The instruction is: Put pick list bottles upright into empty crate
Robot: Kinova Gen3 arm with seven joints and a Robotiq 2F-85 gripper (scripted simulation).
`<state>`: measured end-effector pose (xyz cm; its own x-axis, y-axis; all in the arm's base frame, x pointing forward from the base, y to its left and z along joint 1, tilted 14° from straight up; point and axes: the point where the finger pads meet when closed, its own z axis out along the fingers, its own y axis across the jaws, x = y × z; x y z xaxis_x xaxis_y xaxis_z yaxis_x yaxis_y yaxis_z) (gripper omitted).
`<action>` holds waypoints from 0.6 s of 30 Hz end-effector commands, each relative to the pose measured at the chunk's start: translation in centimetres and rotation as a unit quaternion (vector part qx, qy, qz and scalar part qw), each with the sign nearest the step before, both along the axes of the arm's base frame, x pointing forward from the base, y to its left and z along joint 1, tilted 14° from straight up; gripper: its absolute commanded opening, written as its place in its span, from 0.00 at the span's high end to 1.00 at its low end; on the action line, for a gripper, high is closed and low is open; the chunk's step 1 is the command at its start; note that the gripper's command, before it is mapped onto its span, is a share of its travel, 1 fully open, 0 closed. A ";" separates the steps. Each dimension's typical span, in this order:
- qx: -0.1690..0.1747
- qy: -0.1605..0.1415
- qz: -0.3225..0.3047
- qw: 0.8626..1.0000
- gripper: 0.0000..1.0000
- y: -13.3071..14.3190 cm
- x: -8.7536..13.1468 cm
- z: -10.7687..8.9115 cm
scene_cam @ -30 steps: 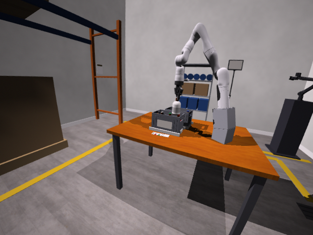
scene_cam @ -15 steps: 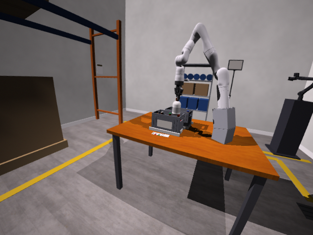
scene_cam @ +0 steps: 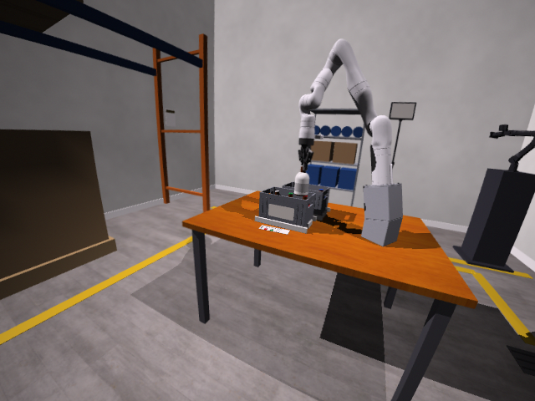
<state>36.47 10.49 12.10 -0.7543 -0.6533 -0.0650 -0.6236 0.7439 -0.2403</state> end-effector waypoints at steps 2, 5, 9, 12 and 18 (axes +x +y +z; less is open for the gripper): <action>0.000 -0.001 0.000 1.000 0.90 0.0 0.0 0.1; 0.000 -0.001 0.000 1.000 0.90 0.0 0.0 0.1; 0.000 -0.001 0.000 1.000 0.90 0.0 0.0 0.1; 0.000 -0.001 0.000 1.000 0.90 0.0 0.1 -0.2; 0.000 -0.001 0.000 1.000 0.90 -0.1 0.2 -0.6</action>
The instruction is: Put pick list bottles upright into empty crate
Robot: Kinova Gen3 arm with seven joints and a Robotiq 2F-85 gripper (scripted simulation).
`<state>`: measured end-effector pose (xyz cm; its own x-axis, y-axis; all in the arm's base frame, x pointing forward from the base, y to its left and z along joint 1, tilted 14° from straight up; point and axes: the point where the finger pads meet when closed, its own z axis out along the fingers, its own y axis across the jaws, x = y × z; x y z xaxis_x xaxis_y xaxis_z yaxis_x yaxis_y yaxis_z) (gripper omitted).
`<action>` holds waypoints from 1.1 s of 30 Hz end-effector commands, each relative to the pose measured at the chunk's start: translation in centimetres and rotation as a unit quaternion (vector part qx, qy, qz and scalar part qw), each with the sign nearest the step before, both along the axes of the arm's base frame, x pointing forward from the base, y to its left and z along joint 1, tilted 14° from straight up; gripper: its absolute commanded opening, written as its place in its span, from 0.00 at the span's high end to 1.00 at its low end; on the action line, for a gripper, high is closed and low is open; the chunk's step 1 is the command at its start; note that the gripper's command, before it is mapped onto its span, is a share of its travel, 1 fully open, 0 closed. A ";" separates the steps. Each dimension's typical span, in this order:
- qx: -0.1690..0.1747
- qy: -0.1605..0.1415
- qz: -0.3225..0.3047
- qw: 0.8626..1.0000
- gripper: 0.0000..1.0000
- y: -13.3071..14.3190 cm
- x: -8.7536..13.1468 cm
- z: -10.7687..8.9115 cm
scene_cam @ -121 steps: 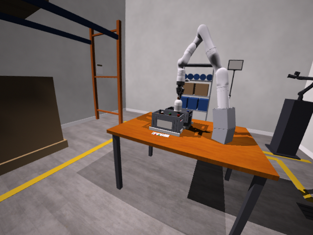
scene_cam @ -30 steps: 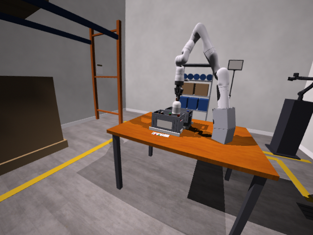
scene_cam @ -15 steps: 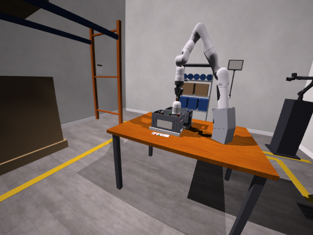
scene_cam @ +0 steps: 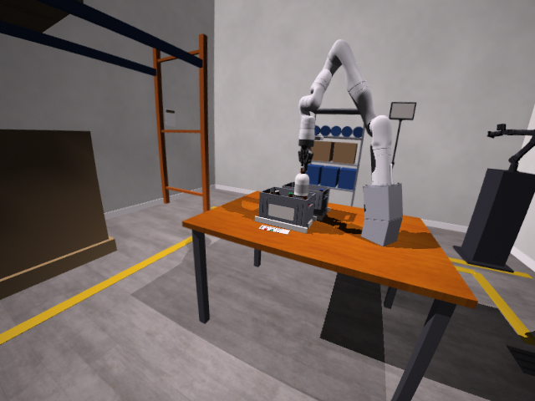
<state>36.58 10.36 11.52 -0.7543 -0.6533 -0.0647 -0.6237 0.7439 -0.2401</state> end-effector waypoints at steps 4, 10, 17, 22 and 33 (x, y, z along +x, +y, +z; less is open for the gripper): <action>0.000 -0.001 0.000 1.000 0.90 0.0 0.1 -0.4; 0.000 -0.001 0.000 1.000 0.90 -0.1 0.3 -1.0; 0.000 -0.001 0.000 1.000 0.90 -0.2 0.4 -1.5; 0.000 -0.001 0.000 1.000 0.90 -0.3 0.5 -2.0; 0.000 -0.001 0.000 1.000 0.90 -0.4 0.7 -2.9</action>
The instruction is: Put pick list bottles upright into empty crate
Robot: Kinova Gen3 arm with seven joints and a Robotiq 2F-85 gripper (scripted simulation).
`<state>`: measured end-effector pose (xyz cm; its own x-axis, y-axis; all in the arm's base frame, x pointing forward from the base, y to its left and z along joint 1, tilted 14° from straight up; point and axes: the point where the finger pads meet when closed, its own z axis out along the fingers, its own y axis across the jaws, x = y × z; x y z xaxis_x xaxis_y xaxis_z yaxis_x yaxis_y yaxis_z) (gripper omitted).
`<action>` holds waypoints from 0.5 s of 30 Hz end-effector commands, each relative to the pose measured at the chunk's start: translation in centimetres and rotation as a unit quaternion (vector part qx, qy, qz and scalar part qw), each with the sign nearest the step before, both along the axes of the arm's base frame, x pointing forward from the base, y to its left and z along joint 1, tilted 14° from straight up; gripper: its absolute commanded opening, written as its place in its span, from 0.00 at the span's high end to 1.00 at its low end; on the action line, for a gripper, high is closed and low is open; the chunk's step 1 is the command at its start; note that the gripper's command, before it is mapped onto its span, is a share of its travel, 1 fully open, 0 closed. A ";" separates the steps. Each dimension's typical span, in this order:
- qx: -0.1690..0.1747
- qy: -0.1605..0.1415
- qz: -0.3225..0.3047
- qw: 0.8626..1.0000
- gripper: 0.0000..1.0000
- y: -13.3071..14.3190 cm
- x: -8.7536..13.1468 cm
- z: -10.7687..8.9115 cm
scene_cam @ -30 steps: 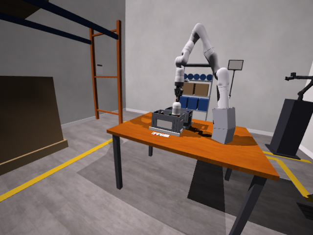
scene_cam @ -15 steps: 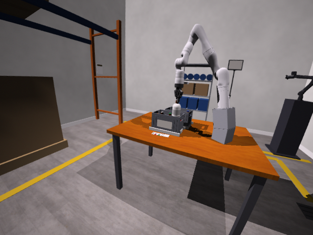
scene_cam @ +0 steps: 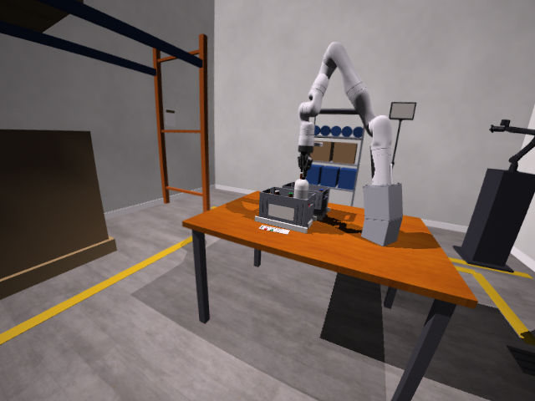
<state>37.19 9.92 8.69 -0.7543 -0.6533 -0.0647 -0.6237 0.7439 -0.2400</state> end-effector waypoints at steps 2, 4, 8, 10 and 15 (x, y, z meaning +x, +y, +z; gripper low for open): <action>0.000 -0.001 0.000 1.000 0.90 0.0 0.1 -0.2; 0.000 -0.001 0.000 1.000 0.90 0.0 0.1 -0.4; 0.000 -0.001 0.000 1.000 0.90 -0.1 0.2 -0.8; 0.000 -0.001 0.000 1.000 0.90 -0.1 0.3 -1.0; 0.000 -0.001 0.000 1.000 0.90 -0.2 0.4 -1.5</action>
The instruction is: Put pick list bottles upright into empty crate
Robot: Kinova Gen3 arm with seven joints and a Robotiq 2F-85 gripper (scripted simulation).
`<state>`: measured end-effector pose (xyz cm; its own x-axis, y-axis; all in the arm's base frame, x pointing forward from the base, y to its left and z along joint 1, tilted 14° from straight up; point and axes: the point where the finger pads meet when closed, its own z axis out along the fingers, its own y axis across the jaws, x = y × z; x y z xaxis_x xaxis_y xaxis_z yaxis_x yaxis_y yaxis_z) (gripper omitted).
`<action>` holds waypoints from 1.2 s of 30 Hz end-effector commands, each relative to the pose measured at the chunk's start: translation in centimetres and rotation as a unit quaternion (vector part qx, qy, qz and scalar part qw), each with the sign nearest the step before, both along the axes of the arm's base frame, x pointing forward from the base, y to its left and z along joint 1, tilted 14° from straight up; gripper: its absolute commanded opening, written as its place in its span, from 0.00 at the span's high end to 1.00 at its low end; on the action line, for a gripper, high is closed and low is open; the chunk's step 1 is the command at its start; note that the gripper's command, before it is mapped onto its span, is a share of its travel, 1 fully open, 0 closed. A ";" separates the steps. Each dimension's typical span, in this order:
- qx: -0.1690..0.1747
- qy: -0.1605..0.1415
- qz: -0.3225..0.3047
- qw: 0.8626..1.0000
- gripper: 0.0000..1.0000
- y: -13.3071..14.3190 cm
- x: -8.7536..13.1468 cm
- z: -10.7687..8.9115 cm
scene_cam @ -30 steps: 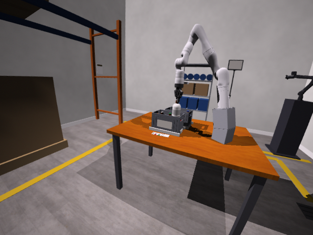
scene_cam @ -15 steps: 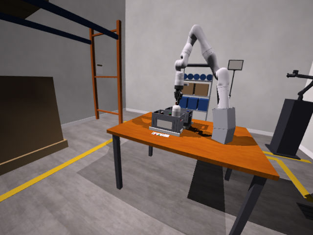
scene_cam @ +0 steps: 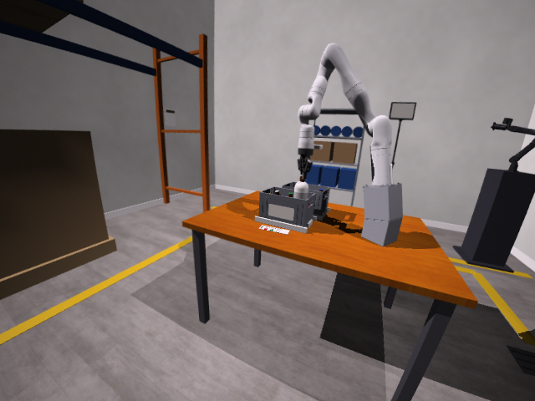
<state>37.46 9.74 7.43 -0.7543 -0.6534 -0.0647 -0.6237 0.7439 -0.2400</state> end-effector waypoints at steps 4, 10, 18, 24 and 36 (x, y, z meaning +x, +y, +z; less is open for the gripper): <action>0.000 -0.001 0.000 1.000 0.90 0.0 0.1 -0.4; 0.000 -0.001 0.000 1.000 0.90 -0.1 0.3 -1.0; 0.000 -0.001 0.000 1.000 0.90 -0.2 0.4 -1.7; 0.000 -0.001 0.000 1.000 0.90 -0.3 0.5 -2.1; 0.000 -0.001 0.000 1.000 0.90 -0.4 0.7 -3.2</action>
